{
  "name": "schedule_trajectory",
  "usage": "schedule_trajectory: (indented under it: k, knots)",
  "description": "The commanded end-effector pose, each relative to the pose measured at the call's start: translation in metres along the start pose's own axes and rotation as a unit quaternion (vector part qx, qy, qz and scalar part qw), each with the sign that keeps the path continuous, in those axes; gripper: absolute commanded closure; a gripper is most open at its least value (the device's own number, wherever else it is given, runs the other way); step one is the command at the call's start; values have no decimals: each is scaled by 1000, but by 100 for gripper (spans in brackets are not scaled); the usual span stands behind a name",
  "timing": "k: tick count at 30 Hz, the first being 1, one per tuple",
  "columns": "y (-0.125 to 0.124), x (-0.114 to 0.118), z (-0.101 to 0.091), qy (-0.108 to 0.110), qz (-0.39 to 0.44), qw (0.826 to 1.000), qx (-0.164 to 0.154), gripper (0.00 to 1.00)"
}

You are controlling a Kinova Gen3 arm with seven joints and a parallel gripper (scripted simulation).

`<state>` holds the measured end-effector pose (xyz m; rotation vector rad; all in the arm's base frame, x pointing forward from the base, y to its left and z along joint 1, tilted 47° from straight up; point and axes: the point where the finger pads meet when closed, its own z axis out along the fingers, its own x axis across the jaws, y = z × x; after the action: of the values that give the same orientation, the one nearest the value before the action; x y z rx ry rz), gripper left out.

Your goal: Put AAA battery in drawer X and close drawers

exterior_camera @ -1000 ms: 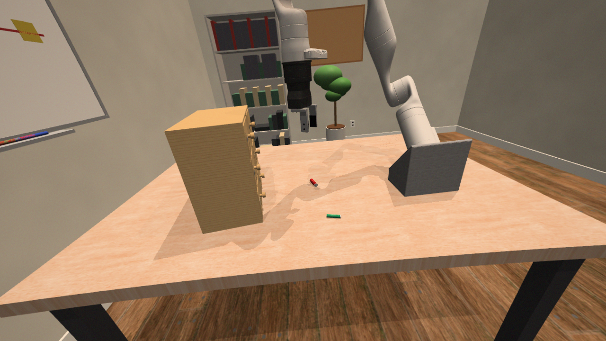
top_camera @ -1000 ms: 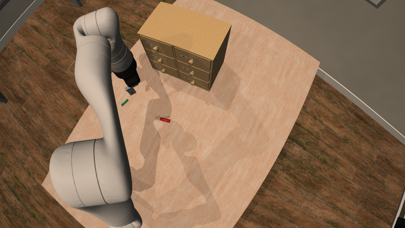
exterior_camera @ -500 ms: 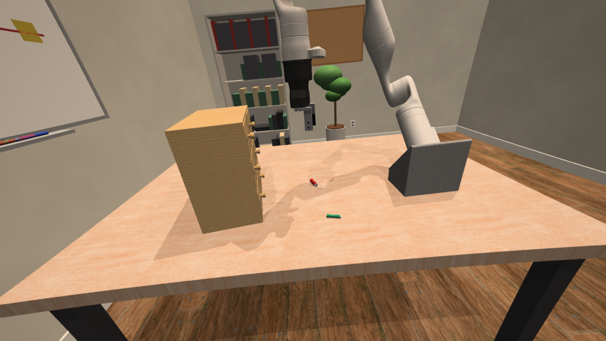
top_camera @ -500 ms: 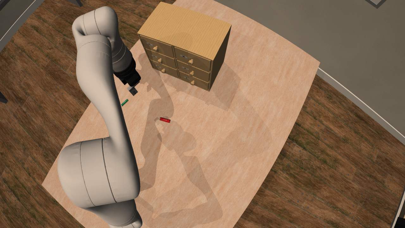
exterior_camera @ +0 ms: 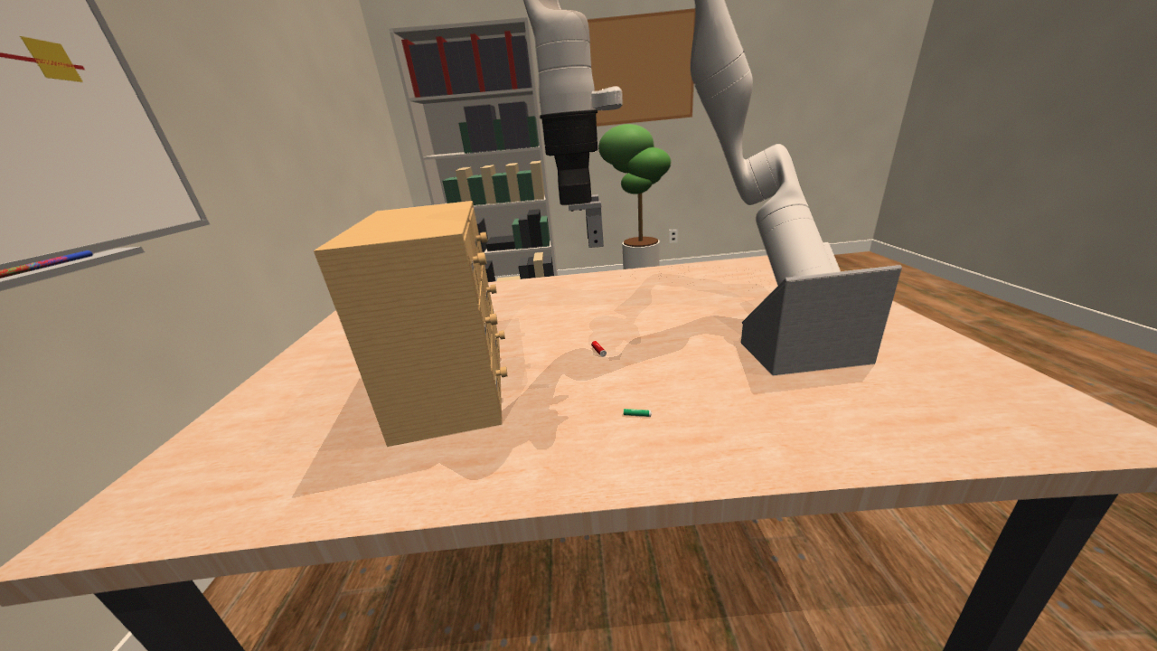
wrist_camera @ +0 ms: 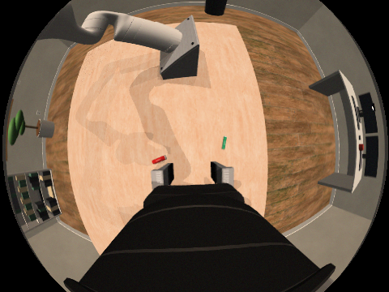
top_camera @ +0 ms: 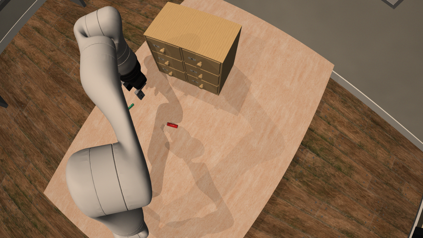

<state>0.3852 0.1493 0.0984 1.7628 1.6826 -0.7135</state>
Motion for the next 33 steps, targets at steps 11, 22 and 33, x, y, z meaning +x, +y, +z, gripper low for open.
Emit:
schedule_trajectory:
  k: [11,22,33]
  knots:
    - [-1,-2,-2,1,-56,998,0,0]
    - [-2,-3,-2,1,-79,997,0,0]
    - [-2,-3,-2,1,-88,996,0,0]
